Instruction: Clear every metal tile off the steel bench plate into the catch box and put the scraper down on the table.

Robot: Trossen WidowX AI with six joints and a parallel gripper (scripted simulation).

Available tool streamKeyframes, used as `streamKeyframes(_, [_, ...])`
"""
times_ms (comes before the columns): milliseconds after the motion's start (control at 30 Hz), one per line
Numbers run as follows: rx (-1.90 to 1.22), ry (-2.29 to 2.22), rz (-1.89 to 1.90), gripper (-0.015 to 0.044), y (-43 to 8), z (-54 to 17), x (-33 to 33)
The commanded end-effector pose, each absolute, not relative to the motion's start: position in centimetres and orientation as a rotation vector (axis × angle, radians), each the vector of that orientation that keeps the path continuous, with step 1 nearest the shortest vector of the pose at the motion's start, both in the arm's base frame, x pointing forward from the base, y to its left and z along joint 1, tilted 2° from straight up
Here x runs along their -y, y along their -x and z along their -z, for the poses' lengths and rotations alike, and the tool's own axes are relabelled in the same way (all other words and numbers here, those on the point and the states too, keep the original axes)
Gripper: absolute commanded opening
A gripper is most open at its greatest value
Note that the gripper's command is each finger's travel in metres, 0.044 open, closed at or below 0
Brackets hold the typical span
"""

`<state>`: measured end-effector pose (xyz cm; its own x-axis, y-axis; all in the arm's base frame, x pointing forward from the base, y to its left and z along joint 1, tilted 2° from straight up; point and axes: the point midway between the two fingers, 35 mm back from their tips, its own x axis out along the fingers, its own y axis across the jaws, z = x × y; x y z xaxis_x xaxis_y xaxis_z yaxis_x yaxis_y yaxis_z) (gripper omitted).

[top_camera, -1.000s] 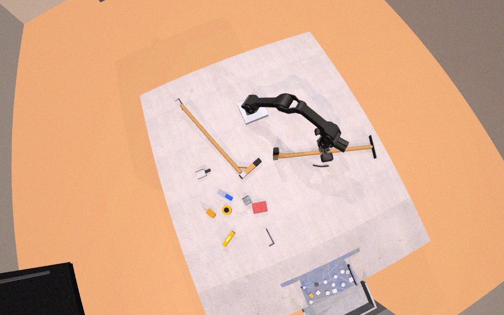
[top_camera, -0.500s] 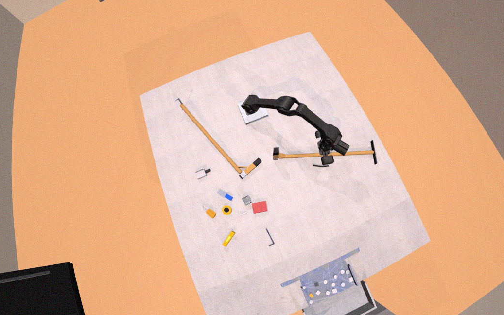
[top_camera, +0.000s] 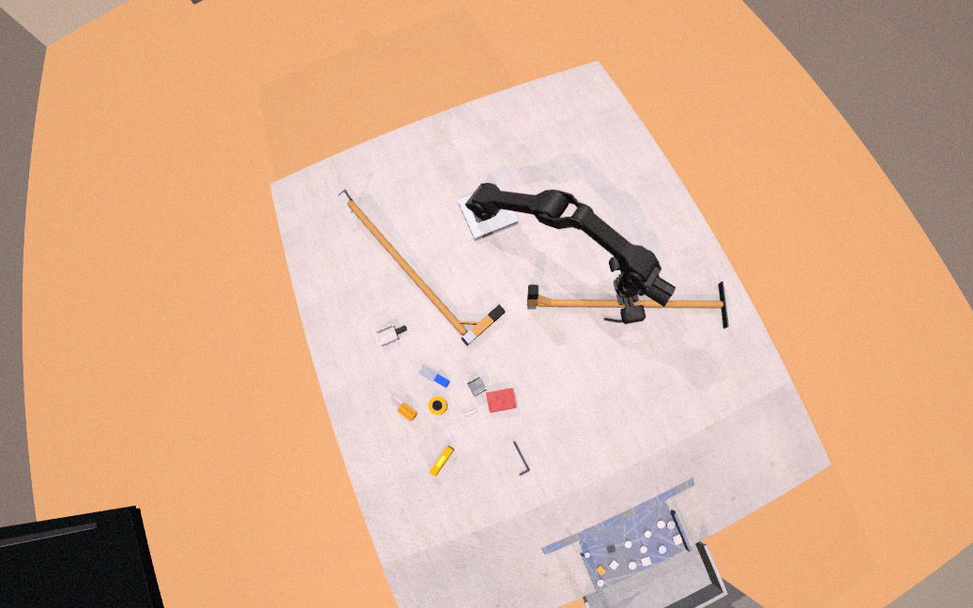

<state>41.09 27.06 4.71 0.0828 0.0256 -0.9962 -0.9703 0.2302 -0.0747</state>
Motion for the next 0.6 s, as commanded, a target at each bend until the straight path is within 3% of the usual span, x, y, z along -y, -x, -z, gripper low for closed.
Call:
streamKeyframes(0, [-1.234,1.052,-0.999,0.0,-41.5,-4.3,-26.8])
streamKeyframes(567, [-1.229,1.052,-0.996,0.0,-43.0,-4.3,-26.1])
